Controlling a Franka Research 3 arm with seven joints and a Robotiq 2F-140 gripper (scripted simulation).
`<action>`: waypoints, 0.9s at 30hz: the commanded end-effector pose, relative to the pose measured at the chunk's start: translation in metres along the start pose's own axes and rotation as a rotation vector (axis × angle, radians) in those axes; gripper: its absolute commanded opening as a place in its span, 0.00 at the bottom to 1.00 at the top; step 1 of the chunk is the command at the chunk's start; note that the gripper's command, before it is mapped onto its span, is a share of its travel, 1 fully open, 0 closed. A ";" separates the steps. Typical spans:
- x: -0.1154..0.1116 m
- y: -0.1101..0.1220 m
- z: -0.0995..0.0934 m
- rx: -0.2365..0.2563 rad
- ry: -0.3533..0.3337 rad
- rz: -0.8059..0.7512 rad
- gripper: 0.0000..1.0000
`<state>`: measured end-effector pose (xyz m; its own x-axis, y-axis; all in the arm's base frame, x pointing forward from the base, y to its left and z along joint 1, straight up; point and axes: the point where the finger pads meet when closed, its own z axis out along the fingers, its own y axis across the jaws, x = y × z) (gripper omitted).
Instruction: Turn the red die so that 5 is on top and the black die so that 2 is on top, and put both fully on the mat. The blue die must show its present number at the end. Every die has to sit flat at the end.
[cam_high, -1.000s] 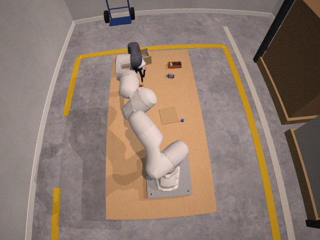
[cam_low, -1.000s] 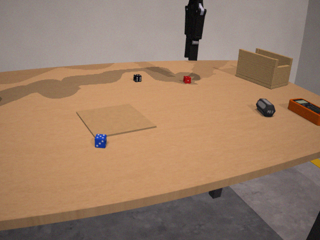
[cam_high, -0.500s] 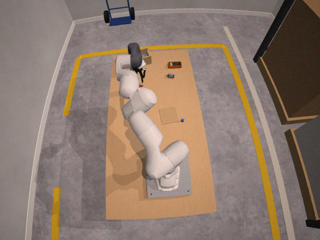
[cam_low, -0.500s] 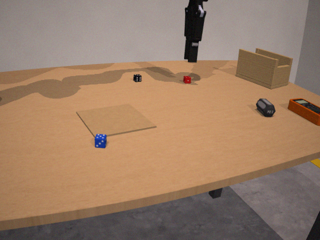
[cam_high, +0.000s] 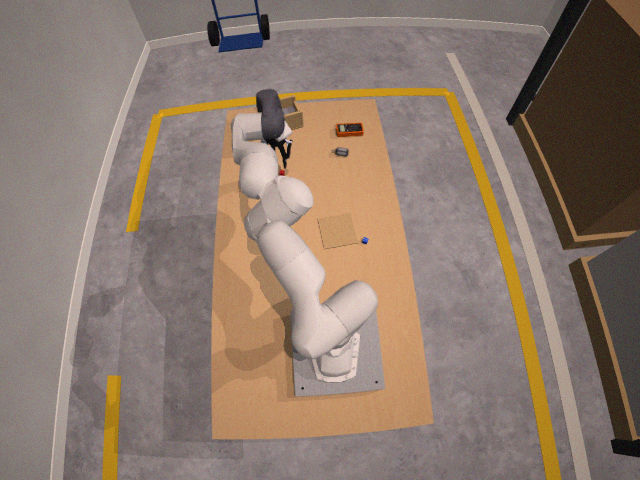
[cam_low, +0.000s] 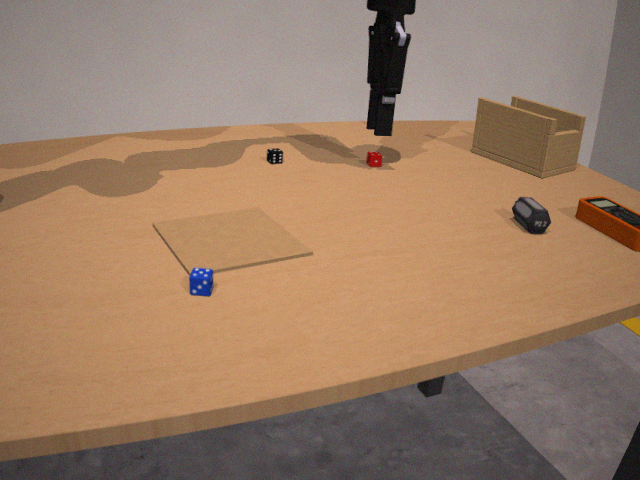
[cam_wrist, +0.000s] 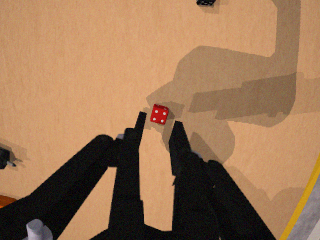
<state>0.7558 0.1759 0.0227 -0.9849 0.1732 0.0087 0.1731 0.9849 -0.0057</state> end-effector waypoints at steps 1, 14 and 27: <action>-0.001 0.000 0.007 -0.004 -0.003 0.005 0.29; -0.002 0.001 0.022 -0.004 -0.003 0.005 0.29; -0.002 0.001 0.028 -0.004 -0.003 0.005 0.29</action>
<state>0.7555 0.1750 -0.0049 -0.9841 0.1771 0.0098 0.1771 0.9842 -0.0066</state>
